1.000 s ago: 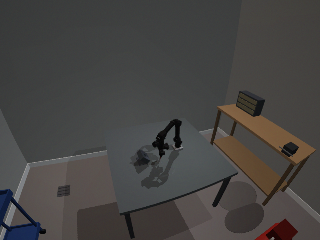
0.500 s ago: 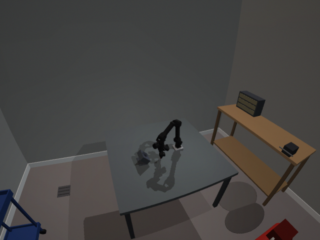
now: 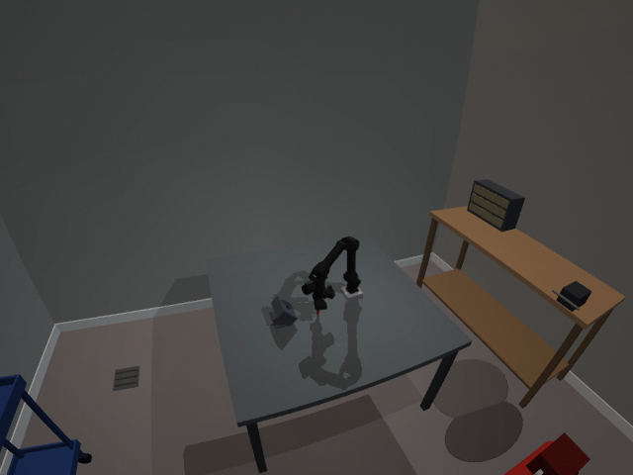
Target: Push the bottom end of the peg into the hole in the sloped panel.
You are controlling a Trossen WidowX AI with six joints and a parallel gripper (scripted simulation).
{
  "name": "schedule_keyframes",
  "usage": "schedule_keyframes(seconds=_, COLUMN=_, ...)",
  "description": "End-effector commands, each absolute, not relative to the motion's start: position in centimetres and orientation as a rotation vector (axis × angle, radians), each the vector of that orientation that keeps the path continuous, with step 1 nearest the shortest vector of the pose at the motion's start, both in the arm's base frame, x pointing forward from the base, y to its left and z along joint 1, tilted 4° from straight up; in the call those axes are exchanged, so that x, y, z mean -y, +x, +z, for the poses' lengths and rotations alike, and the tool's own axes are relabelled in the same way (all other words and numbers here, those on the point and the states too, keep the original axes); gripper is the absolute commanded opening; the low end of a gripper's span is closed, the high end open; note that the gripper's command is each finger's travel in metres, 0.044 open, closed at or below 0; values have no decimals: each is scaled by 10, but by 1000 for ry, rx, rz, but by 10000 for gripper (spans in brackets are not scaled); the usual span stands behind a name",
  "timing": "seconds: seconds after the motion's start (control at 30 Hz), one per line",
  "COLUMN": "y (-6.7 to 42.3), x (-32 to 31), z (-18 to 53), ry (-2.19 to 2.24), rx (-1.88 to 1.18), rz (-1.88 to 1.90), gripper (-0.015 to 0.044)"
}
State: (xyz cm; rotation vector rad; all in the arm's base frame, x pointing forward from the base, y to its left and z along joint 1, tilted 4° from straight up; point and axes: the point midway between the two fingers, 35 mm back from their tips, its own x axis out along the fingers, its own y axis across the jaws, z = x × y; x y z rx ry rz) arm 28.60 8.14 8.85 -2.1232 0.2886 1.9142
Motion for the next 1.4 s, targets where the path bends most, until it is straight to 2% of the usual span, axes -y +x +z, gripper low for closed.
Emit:
schedule_keyframes(seconds=0.0, y=286, x=-81, z=89, ry=-2124, rx=-289, rz=1913, gripper=13)
schedule_keyframes(seconds=0.33, y=286, x=-81, z=94, ry=-2124, rx=-289, rz=1914, gripper=0)
schedule_keyframes(seconds=1.07, y=282, x=-82, z=167, ry=-2127, rx=-290, rz=1924, gripper=0)
schedule_keyframes(seconds=1.37, y=285, x=-81, z=169, ry=-2170, rx=-273, rz=1890, gripper=0)
